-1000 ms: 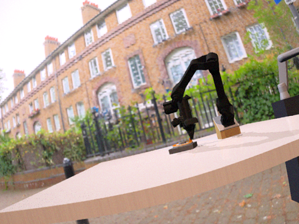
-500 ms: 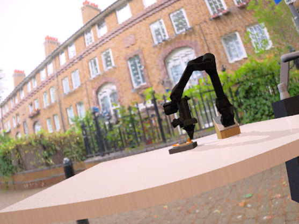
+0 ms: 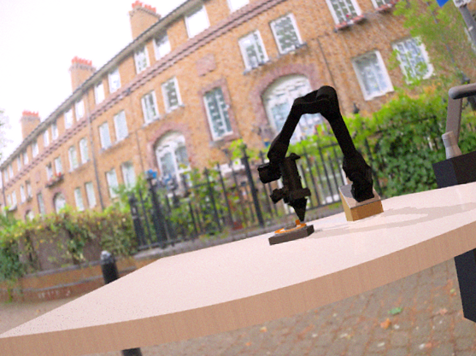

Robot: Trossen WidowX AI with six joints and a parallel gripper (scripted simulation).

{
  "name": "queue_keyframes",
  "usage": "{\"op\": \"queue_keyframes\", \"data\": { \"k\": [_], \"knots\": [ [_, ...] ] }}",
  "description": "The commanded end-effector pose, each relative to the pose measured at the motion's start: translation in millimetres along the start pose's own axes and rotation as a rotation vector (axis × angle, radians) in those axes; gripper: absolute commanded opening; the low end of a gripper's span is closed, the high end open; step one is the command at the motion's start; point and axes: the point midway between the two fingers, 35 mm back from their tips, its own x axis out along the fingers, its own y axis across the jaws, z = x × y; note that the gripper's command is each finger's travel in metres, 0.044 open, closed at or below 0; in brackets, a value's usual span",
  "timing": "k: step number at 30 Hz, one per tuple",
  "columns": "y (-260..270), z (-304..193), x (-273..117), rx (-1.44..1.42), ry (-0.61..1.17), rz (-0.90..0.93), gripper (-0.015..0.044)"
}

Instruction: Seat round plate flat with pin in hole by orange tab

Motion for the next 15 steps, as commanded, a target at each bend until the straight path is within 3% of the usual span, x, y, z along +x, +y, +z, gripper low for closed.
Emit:
{"op": "queue_keyframes", "data": {
  "k": [1,15],
  "knots": [
    [-7.9,5.5,-1.6,-0.004,-0.002,-0.007,0.0],
    [-14.8,12.2,-2.5,-0.005,-0.002,-0.007,0.0]
  ]
}}
